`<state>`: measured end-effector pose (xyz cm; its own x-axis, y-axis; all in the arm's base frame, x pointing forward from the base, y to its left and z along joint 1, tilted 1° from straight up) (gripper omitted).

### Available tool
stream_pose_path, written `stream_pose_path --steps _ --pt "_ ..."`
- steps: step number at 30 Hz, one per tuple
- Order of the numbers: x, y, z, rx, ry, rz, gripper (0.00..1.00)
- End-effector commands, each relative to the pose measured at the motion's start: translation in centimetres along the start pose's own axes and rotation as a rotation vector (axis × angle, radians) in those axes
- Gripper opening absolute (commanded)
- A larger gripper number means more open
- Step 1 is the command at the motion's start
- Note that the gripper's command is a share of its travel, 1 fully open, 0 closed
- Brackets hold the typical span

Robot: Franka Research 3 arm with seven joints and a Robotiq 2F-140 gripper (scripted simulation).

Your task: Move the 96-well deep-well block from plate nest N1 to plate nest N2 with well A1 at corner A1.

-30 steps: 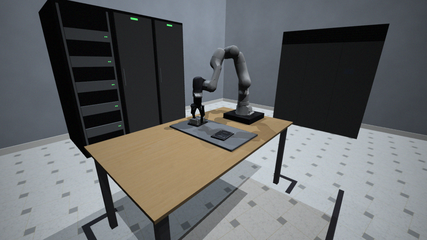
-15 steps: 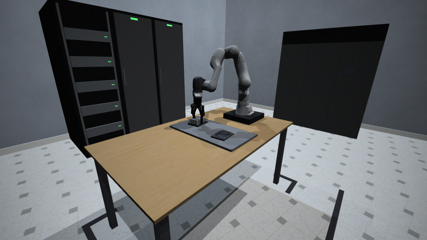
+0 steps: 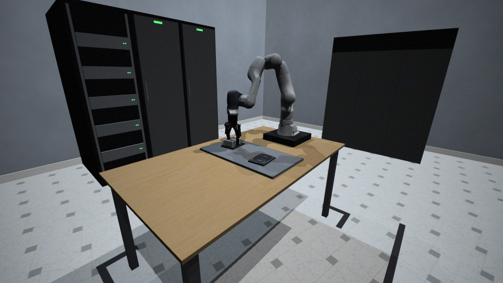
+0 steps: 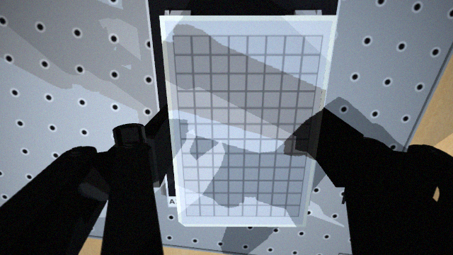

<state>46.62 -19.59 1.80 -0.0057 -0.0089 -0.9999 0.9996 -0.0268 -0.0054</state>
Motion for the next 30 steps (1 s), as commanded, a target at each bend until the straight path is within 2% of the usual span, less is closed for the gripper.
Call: stream_pose_path --steps 1,30 --pt "-0.4 0.0 0.0 0.004 0.000 0.000 0.60" --pt "-4.6 0.0 0.0 0.004 0.000 0.000 0.60"
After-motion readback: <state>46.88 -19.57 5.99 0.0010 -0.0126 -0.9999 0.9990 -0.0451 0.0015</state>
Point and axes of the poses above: the point where the finger pads meet when closed, its own x axis out along the fingers, its own z axis across the jaws, y = z × x, the point moved 2 cm from there along -x, back along the fingers, and after that the axes turned 12 degrees about x, right-handed, at the moved point
